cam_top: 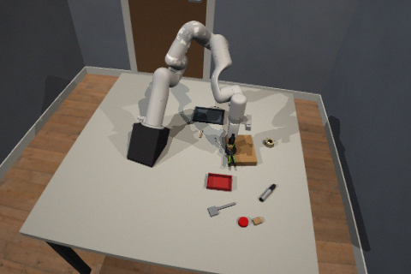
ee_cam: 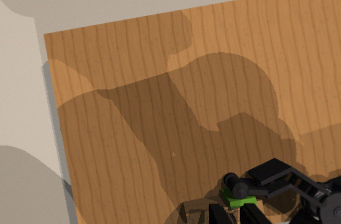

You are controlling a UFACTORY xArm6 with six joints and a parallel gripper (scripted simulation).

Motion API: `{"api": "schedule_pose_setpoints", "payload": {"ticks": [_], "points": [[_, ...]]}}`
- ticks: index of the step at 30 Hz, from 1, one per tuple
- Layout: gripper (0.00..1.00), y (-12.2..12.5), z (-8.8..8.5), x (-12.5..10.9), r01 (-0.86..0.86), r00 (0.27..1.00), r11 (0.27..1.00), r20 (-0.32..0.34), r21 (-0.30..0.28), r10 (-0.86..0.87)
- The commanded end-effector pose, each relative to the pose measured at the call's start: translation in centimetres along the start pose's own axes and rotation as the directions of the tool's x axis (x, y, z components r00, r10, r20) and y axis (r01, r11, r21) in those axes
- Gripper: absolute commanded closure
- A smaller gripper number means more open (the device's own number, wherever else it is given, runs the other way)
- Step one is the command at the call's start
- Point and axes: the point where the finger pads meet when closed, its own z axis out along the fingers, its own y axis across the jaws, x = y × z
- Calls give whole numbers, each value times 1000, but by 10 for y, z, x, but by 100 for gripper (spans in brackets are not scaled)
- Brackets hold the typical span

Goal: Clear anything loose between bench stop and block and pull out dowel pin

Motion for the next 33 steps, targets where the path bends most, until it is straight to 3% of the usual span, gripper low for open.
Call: {"api": "schedule_pose_setpoints", "payload": {"ticks": [1,16,33], "points": [[100,0,-1,1,54,999,999,-5,0,-54],[100,0,-1,1,322,947,947,-5,-1,-322],[100,0,-2,1,602,798,798,-4,-3,-602]]}}
